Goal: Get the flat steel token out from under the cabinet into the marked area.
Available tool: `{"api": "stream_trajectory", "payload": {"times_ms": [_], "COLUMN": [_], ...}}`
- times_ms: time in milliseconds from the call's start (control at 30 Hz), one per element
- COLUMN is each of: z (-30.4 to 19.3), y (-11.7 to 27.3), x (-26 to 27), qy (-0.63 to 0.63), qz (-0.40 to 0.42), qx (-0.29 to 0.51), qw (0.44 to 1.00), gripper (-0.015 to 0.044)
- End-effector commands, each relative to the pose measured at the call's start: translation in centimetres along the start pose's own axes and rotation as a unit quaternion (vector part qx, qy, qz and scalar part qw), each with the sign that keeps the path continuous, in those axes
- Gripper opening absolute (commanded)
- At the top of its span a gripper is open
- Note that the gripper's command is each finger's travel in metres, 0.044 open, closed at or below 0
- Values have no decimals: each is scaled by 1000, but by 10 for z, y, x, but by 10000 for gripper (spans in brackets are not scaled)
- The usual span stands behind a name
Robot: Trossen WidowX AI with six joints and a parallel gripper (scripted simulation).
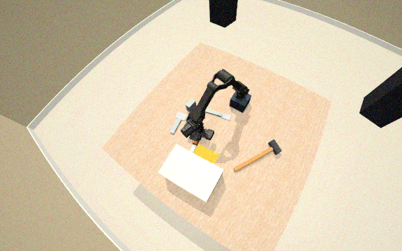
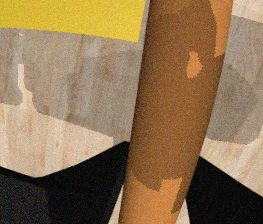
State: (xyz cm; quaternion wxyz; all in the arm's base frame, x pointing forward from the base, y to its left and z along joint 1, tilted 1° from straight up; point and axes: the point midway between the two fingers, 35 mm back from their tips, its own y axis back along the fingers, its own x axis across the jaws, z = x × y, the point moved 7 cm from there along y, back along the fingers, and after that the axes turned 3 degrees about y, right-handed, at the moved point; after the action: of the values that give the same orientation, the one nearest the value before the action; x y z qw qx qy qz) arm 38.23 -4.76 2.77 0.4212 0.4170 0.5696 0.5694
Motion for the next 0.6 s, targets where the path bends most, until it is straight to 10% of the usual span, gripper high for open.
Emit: {"api": "stream_trajectory", "payload": {"times_ms": [0,567], "z": [6,22], "y": [0,1], "x": [0,0], "qy": [-1,-1], "qz": [-1,-1], "qx": [-2,-2], "qw": [1000,1000], "gripper": [0,0]}}
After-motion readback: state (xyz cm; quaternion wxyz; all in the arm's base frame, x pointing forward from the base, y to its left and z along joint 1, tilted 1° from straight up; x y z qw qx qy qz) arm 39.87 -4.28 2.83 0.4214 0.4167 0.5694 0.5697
